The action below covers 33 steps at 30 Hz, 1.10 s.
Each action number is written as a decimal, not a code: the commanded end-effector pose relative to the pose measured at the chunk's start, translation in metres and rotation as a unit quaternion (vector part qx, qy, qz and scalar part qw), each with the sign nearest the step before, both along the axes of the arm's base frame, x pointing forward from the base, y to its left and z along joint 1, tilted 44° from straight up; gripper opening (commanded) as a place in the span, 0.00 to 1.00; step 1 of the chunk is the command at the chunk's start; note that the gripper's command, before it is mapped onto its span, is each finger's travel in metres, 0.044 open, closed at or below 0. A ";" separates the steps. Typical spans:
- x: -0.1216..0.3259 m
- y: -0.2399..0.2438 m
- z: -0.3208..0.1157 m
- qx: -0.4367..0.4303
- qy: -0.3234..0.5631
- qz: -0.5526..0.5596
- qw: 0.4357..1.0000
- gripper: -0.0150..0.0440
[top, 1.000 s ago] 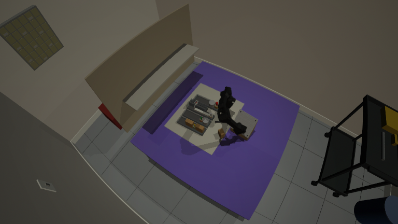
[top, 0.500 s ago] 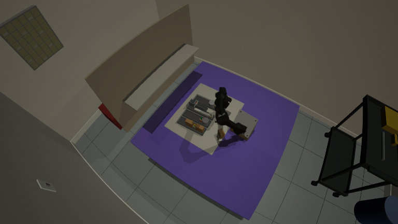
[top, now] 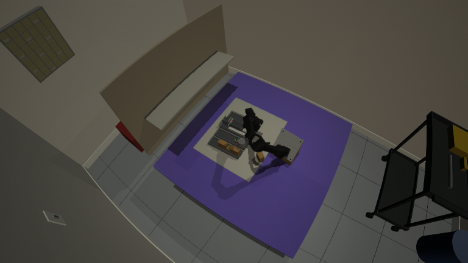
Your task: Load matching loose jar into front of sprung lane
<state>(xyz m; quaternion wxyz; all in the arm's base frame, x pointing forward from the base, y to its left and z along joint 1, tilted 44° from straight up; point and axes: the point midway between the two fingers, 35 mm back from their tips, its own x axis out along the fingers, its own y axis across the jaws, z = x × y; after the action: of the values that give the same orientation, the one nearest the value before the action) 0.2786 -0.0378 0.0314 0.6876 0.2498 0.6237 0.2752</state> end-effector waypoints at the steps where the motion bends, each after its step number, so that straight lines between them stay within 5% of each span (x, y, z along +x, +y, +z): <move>1: 0.005 0.005 0.003 0.001 -0.004 -0.003 1.000 0.25; 33: 0.014 0.022 -0.014 0.002 -0.004 -0.003 1.000 0.25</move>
<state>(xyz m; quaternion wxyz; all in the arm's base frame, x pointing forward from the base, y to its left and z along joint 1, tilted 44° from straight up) 0.2892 -0.0157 0.0162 0.6891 0.2504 0.6217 0.2756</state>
